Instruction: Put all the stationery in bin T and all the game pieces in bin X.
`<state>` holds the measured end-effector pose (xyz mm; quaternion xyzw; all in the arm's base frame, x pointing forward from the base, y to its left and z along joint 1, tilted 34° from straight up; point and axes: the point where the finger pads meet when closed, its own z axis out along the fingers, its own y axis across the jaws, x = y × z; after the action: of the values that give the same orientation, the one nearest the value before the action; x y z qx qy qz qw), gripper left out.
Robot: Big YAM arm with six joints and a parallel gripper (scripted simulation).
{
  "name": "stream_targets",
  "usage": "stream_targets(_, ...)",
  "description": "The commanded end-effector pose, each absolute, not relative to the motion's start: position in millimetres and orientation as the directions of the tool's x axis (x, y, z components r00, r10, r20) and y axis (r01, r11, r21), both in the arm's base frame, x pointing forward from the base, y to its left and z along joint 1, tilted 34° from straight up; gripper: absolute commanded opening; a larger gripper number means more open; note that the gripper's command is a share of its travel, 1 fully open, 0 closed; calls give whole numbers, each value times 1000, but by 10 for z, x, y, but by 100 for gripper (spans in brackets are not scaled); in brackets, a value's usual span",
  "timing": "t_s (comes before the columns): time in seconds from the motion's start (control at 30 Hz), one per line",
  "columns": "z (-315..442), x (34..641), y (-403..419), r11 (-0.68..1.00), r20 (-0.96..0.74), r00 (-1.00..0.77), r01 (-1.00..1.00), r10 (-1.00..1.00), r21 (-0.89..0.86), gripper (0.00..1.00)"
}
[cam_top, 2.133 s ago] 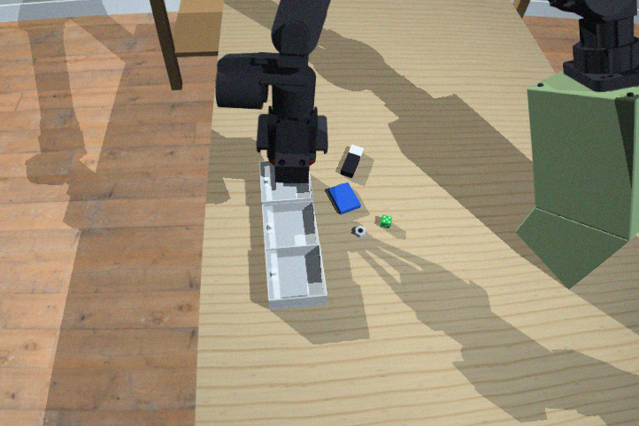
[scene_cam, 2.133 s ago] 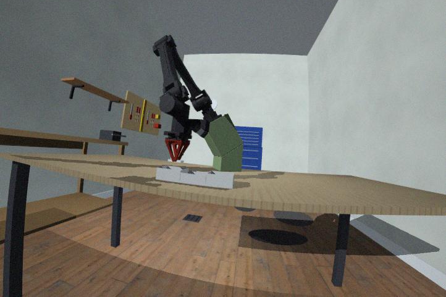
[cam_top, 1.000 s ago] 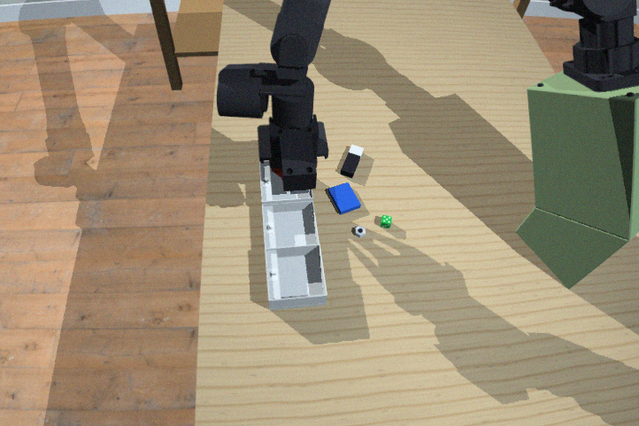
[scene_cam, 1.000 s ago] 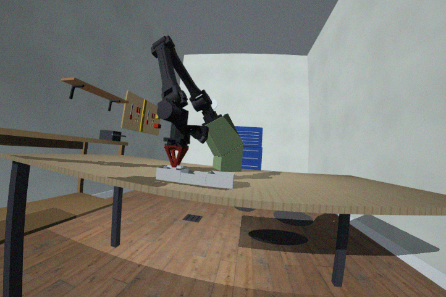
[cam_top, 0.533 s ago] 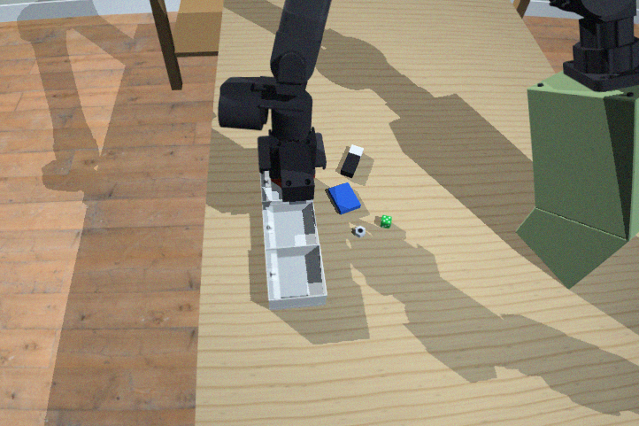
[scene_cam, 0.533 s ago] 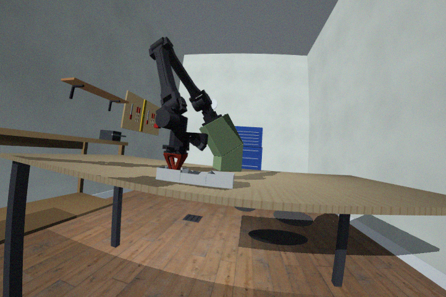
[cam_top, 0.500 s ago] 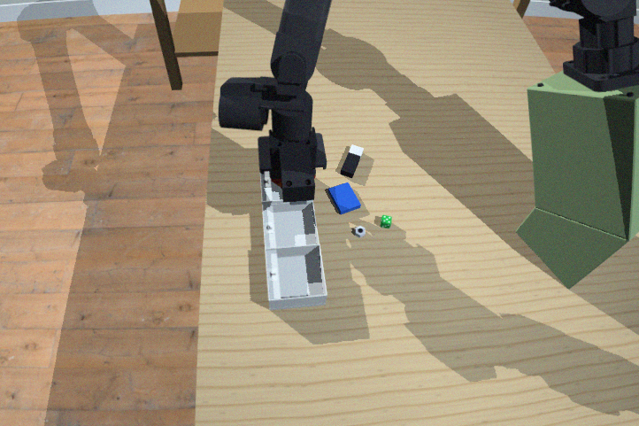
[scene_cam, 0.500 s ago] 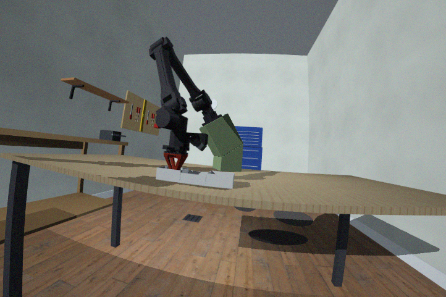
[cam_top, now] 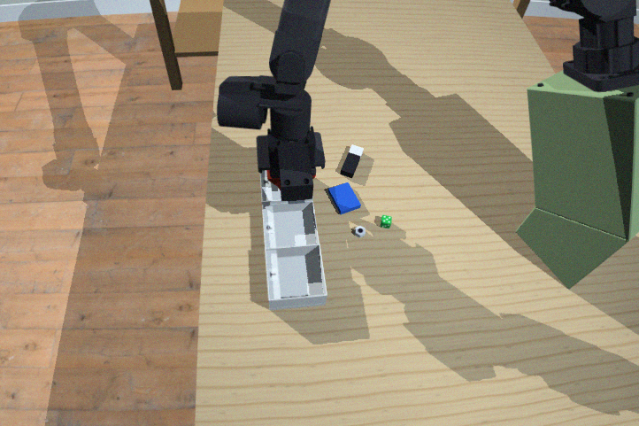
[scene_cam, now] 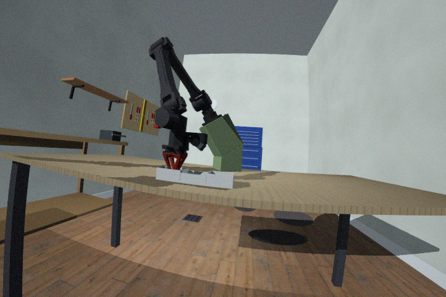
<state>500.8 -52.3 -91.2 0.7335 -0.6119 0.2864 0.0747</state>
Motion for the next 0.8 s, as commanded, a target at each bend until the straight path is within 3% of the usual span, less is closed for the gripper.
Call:
stream_targets(0.0, -737, 5111, -531, -243, 511, 76, -932, -856, -268, 30)
stream_targets(0.77, -680, 5038, -368, -252, 509, 87, -930, -857, -266, 30)
